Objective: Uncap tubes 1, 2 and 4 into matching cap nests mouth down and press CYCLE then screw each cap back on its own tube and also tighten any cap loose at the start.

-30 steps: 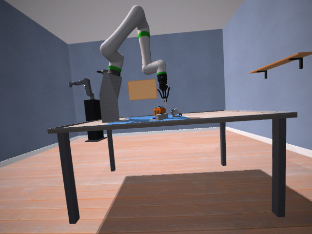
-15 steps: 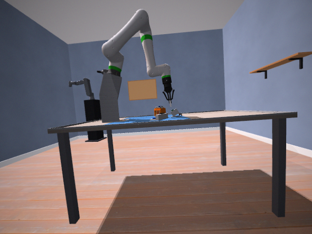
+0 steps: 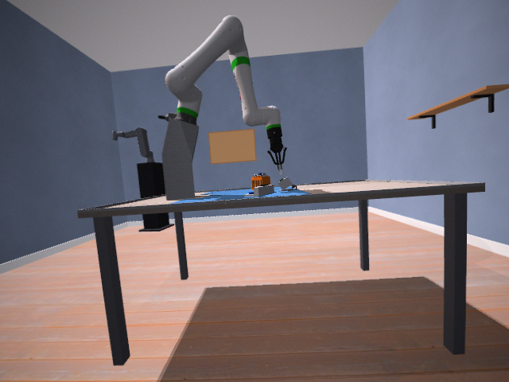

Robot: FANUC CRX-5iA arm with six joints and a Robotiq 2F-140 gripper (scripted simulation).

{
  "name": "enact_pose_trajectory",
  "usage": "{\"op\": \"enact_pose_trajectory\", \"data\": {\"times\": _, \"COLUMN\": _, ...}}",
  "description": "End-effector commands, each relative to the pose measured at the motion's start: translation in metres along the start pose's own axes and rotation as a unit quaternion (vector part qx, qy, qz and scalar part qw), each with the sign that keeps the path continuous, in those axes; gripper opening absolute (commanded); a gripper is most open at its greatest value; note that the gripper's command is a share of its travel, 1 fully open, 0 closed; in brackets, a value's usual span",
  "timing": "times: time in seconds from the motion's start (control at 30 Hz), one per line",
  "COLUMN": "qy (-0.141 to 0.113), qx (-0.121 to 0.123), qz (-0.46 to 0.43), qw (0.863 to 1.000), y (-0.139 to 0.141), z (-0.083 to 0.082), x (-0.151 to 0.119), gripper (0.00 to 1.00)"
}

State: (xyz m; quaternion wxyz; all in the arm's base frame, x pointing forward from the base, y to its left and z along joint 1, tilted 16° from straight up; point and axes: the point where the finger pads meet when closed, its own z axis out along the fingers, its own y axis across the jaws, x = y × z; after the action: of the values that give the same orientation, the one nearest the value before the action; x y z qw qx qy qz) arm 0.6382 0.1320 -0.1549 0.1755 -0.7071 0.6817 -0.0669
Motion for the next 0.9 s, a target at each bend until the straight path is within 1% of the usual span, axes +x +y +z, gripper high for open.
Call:
{"op": "enact_pose_trajectory", "data": {"times": 0.0, "qy": 0.014, "qx": -0.046, "qz": 0.001, "qw": 0.999, "y": -0.001, "z": 0.0, "x": 0.0, "gripper": 0.0}}
{"op": "enact_pose_trajectory", "data": {"times": 0.6, "qy": 0.014, "qx": -0.046, "qz": 0.001, "qw": 0.999, "y": -0.002, "z": -0.001, "x": -0.001, "gripper": 0.0}}
{"op": "enact_pose_trajectory", "data": {"times": 0.73, "qy": 0.014, "qx": -0.046, "qz": 0.001, "qw": 0.999, "y": -0.001, "z": 0.011, "x": -0.001, "gripper": 0.0}}
{"op": "enact_pose_trajectory", "data": {"times": 0.8, "qy": 0.014, "qx": -0.046, "qz": 0.001, "qw": 0.999, "y": -0.001, "z": 0.011, "x": -0.001, "gripper": 0.0}}
{"op": "enact_pose_trajectory", "data": {"times": 0.87, "qy": 0.014, "qx": -0.046, "qz": 0.001, "qw": 0.999, "y": 0.0, "z": 0.017, "x": -0.001, "gripper": 0.0}}
